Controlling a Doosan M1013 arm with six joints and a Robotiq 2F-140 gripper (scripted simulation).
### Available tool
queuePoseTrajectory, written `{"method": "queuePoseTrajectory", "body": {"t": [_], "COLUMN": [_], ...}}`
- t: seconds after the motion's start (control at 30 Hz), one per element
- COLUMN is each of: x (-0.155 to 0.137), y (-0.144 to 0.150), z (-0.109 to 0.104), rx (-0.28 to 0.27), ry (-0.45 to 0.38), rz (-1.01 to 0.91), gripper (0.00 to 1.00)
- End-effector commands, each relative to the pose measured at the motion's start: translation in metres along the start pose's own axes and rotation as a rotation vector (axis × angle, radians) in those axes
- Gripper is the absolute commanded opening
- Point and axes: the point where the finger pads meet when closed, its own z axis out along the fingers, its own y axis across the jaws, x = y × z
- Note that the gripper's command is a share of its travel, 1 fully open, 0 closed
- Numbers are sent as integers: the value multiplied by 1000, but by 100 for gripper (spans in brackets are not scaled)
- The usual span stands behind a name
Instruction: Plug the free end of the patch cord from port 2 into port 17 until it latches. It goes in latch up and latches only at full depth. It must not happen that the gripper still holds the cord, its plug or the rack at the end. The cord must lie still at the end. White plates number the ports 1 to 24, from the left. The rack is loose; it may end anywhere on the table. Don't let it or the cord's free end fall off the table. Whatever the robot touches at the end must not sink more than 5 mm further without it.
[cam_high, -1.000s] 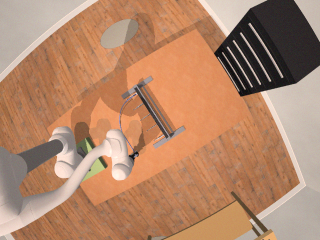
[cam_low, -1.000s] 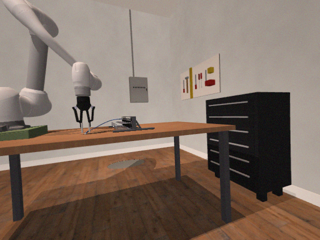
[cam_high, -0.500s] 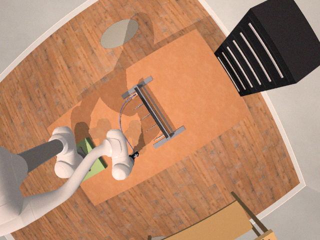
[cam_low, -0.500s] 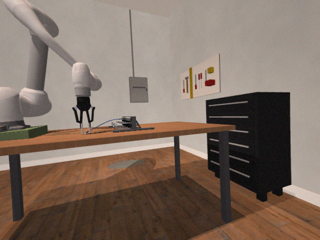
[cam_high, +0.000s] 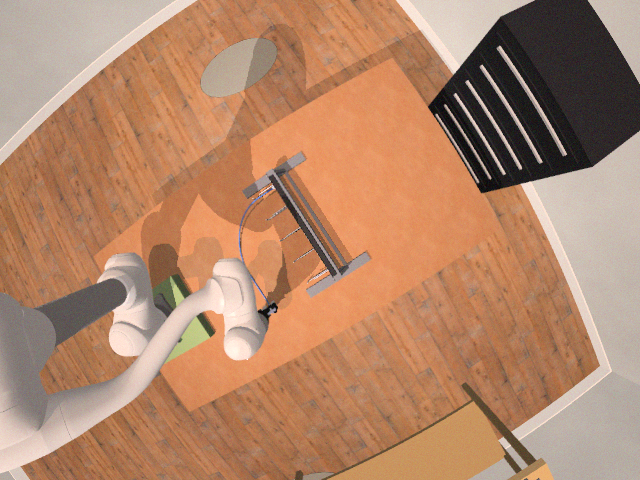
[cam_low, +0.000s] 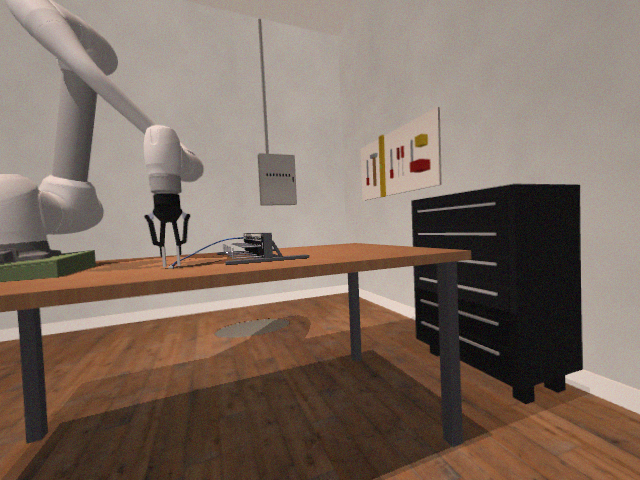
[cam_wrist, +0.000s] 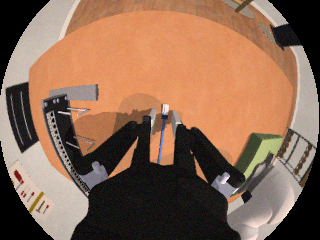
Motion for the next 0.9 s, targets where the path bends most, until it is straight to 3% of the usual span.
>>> {"method": "queuePoseTrajectory", "body": {"t": [0.0, 0.8, 0.83, 0.87], "x": [-1, -1, -1, -1], "y": [5, 5, 5, 5], "z": [4, 4, 4, 4], "rx": [-7, -7, -7, -7], "ry": [-2, -2, -2, -2], "rz": [0, 0, 0, 0], "gripper": [22, 22, 0, 0]}}
